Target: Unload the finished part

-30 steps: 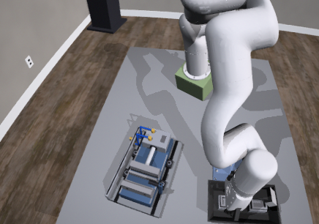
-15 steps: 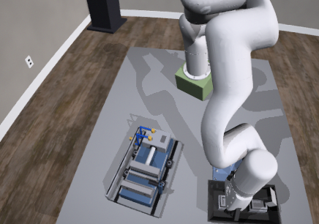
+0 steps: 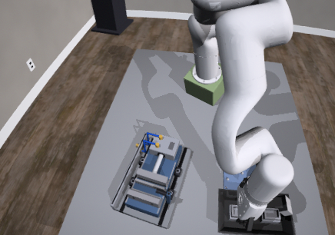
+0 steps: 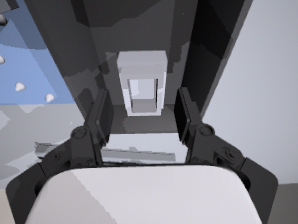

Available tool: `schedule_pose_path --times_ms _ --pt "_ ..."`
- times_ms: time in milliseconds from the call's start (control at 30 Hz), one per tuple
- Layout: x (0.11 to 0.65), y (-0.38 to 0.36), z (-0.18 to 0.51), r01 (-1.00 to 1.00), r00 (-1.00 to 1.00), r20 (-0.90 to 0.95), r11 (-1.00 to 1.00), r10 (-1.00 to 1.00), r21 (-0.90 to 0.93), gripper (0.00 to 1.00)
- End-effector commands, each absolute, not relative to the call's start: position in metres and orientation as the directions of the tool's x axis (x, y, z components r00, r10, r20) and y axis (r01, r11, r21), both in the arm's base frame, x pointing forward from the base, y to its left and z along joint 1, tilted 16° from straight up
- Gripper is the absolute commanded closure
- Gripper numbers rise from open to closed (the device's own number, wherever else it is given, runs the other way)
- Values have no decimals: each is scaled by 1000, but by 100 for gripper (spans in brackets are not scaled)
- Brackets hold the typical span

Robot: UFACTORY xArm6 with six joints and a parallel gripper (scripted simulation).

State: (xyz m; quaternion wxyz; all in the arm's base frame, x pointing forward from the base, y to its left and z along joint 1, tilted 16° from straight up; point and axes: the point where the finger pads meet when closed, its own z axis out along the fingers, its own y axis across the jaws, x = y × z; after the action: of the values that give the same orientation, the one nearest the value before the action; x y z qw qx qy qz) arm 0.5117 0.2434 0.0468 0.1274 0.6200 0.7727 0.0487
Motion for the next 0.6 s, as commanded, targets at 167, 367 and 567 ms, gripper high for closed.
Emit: schedule_pose_path --times_ms 167,367,567 --pt "504 247 80 945 -199 -135 227 971 237 31" --pt "495 250 114 945 -199 -135 227 971 237 31" --pt "489 252 137 945 -199 -135 227 971 237 31"
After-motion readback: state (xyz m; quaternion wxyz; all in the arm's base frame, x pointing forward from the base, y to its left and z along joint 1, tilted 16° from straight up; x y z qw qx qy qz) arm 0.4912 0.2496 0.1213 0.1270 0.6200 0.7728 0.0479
